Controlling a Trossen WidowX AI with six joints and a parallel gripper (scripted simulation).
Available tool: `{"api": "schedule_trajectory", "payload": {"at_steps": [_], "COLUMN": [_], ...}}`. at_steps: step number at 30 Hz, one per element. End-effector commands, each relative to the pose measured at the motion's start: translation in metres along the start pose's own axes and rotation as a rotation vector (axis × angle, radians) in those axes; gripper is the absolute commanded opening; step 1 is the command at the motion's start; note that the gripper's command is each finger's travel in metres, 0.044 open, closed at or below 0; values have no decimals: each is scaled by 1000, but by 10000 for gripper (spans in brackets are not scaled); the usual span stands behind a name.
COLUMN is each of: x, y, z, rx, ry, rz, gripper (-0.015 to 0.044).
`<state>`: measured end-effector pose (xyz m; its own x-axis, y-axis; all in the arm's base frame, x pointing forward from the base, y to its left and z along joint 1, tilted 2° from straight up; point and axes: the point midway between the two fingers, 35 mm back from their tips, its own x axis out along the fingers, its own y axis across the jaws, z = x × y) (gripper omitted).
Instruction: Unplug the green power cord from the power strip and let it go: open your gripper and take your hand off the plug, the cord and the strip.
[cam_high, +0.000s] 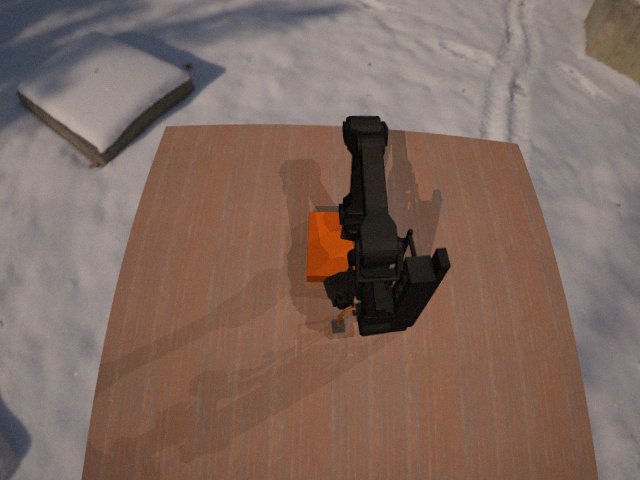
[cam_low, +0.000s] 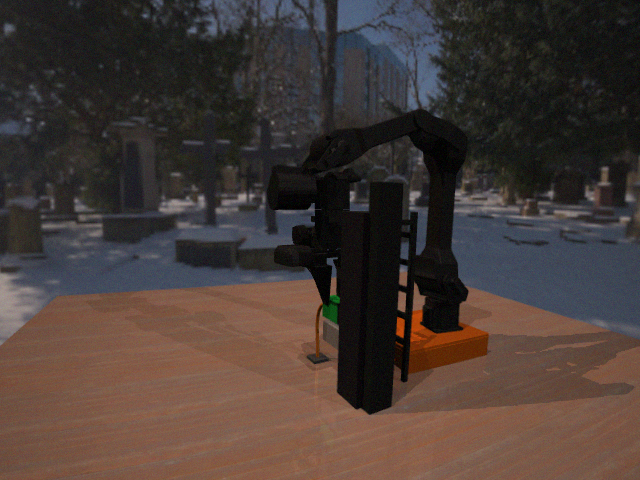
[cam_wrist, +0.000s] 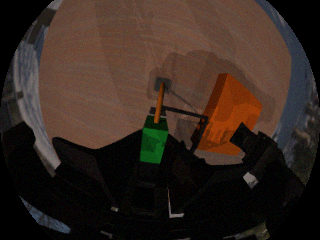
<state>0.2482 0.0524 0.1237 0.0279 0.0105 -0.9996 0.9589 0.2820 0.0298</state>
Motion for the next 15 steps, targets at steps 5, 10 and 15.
{"api": "schedule_trajectory", "payload": {"at_steps": [5,10,15], "x": [-3,-4,-5], "y": [2,1,0], "z": [25,33,42], "rx": [15,16,16], "ry": [-48,-49,-50], "rz": [4,4,3], "gripper": [0,0,0]}}
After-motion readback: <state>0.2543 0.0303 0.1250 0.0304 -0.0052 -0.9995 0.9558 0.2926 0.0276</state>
